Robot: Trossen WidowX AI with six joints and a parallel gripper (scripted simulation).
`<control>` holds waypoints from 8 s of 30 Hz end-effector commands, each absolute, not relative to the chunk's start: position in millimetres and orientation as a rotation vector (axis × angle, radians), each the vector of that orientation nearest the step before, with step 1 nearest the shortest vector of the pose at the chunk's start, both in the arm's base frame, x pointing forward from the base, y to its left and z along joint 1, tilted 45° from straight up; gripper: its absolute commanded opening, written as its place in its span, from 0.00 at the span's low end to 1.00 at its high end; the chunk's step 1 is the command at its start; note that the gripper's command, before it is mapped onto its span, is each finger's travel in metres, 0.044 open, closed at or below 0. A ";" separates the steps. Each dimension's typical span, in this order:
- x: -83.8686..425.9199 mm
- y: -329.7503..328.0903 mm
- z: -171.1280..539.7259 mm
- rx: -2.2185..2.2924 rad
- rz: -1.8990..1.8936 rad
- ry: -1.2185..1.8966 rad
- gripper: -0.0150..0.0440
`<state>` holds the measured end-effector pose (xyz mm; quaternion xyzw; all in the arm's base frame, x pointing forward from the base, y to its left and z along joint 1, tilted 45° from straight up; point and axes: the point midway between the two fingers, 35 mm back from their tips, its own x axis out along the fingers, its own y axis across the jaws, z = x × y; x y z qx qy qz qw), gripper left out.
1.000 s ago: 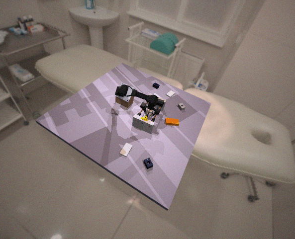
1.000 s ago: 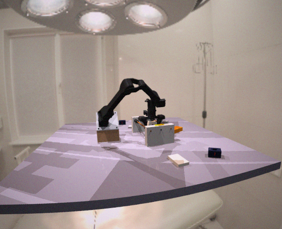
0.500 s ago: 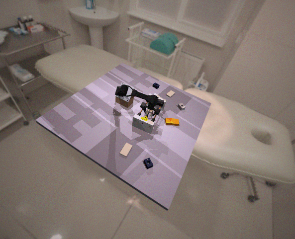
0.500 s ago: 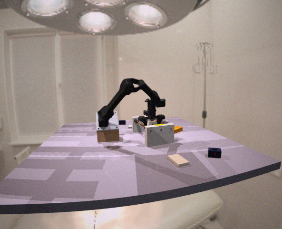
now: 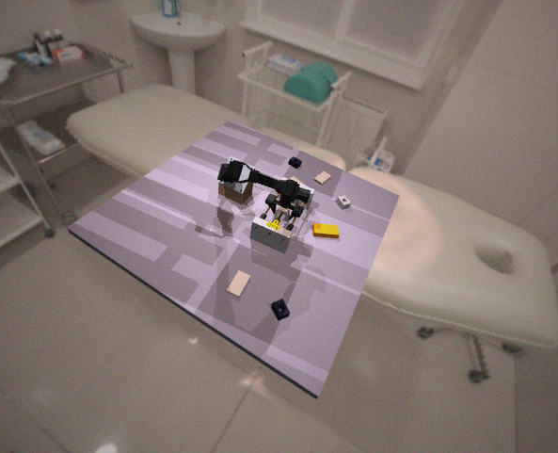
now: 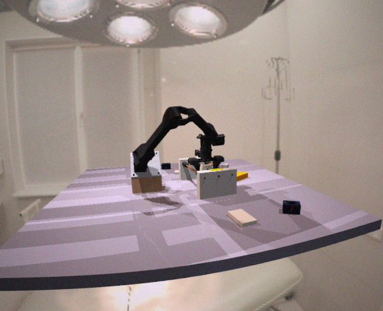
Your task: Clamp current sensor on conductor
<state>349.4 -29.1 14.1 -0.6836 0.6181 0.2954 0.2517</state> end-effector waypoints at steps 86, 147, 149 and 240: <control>348.2 -19.7 25.2 -1.867 0.808 1.690 0.96; 348.6 -19.4 25.4 -1.868 0.809 1.690 0.52; 348.6 -19.4 25.4 -1.868 0.809 1.690 0.61; 342.0 51.6 99.6 -1.861 0.814 1.684 1.00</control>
